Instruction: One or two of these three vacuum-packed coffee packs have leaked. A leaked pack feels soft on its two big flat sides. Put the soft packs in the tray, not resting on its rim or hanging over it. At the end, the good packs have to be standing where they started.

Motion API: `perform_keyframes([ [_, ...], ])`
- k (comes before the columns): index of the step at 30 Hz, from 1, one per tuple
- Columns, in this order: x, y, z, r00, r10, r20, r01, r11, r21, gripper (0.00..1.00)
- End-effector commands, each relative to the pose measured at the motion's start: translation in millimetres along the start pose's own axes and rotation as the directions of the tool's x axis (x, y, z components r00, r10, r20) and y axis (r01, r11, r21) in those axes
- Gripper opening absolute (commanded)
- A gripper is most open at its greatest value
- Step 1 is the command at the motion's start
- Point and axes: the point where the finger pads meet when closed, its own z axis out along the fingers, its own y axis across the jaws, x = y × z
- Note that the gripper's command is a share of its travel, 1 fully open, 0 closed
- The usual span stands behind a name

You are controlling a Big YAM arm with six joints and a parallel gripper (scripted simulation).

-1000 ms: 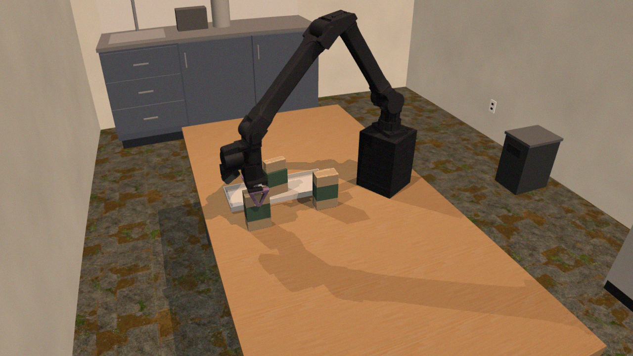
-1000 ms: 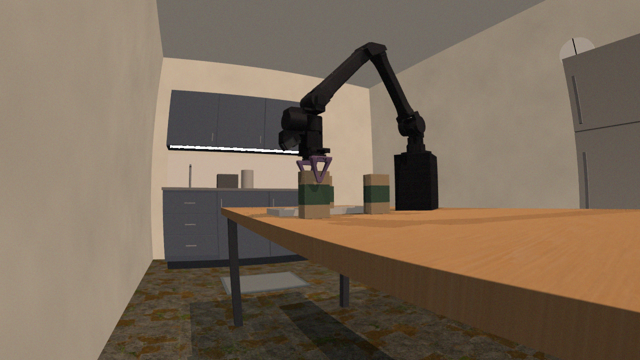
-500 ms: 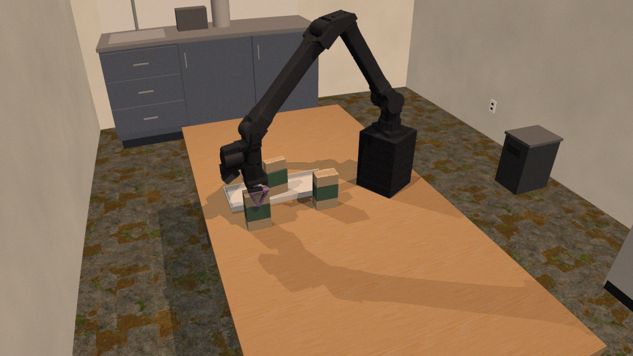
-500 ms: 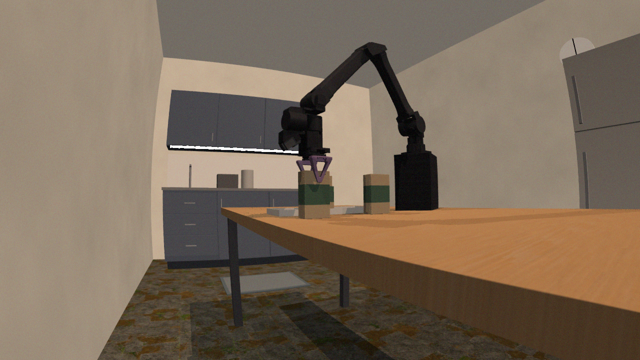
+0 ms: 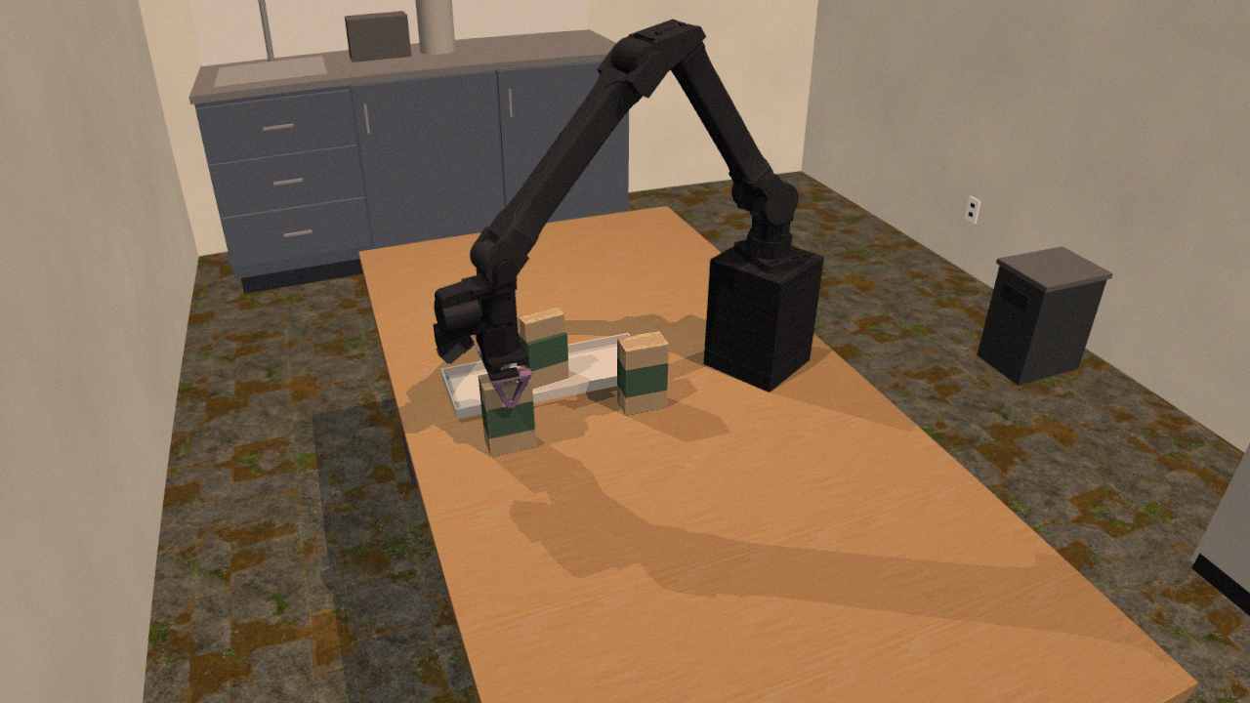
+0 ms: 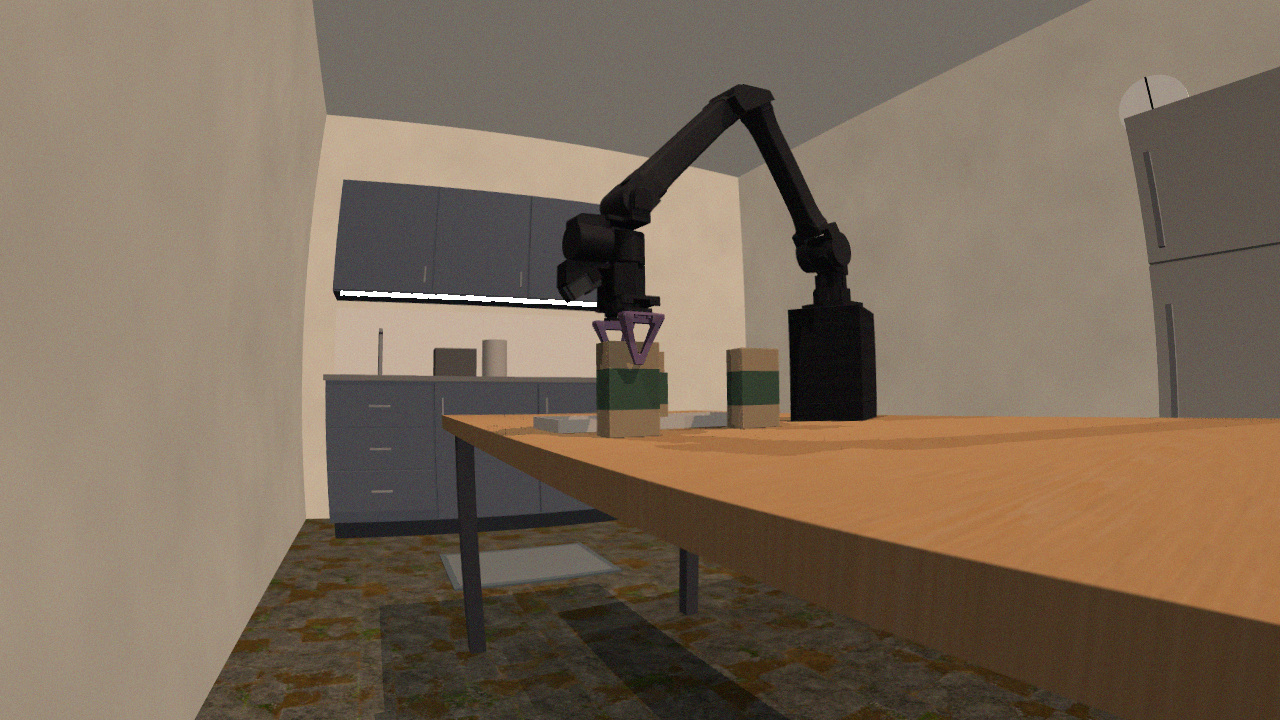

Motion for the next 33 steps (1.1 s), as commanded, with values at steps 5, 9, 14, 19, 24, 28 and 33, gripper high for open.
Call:
perform_keyframes([
  [5, -19.0, 1.6, -11.1, 0.999, 0.007, 0.039, -0.007, 1.000, -0.006, 0.79],
  [9, -19.7, 1.8, -15.7, 0.999, 0.007, 0.042, -0.007, 1.000, -0.007, 0.79],
  [14, -26.3, 3.0, -77.1, 0.998, 0.008, 0.068, -0.007, 1.000, -0.011, 0.79],
  [19, -26.1, 3.0, -114.6, 0.998, 0.008, 0.070, -0.007, 1.000, -0.011, 0.79],
  [24, -19.3, 2.0, -94.0, 1.000, 0.007, 0.025, -0.007, 1.000, -0.004, 0.79],
  [28, 3.1, -1.7, -78.0, 1.000, 0.007, -0.018, -0.007, 1.000, 0.004, 0.79],
  [33, -17.3, 1.6, -108.8, 0.999, 0.007, 0.052, -0.007, 1.000, -0.008, 0.79],
])
